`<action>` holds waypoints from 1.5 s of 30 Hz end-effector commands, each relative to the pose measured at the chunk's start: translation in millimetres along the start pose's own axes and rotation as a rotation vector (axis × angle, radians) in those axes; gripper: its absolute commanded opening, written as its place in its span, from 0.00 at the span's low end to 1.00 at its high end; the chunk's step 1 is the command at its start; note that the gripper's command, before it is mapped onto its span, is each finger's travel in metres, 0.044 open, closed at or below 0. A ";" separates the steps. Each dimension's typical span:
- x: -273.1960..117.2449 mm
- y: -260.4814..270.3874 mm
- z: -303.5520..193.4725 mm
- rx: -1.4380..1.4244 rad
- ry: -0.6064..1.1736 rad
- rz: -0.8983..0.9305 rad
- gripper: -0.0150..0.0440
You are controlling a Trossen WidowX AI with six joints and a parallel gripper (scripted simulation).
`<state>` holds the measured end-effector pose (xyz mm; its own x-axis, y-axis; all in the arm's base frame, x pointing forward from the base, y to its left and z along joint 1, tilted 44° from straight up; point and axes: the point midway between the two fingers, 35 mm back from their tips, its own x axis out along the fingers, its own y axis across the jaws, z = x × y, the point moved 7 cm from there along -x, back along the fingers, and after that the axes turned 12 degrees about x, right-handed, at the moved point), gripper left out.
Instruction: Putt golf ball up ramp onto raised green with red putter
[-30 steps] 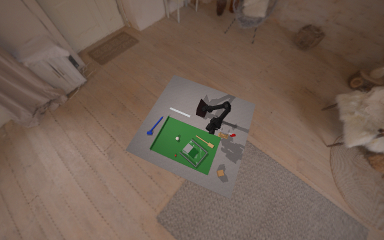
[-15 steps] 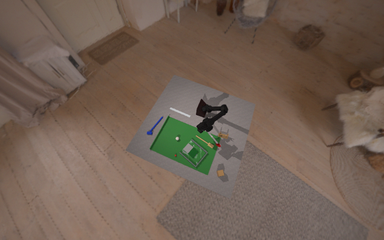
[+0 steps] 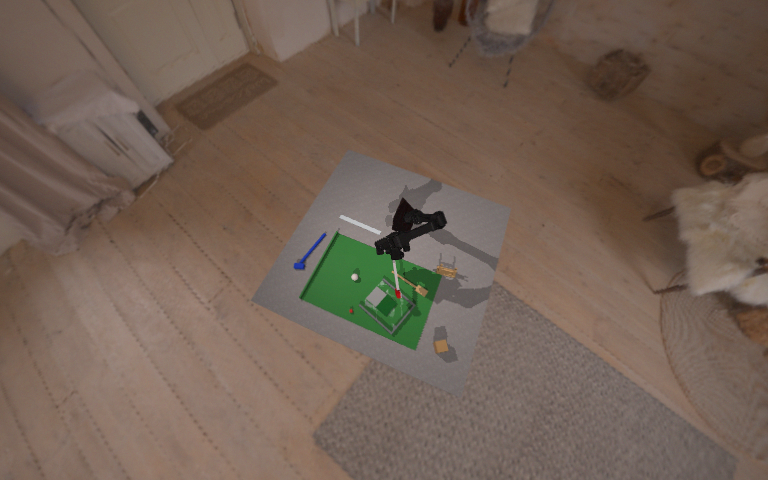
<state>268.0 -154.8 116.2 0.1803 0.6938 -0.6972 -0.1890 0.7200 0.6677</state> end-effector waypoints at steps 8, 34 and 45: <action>-10.5 -70.0 -33.5 0.443 0.015 -0.041 0.25; 21.1 -128.7 -81.0 0.854 0.036 -0.055 0.25; 35.0 -128.9 -81.8 0.854 0.036 -0.055 0.25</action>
<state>218.4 -227.8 -12.2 0.1281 0.6662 -0.7347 0.6132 0.5290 0.5866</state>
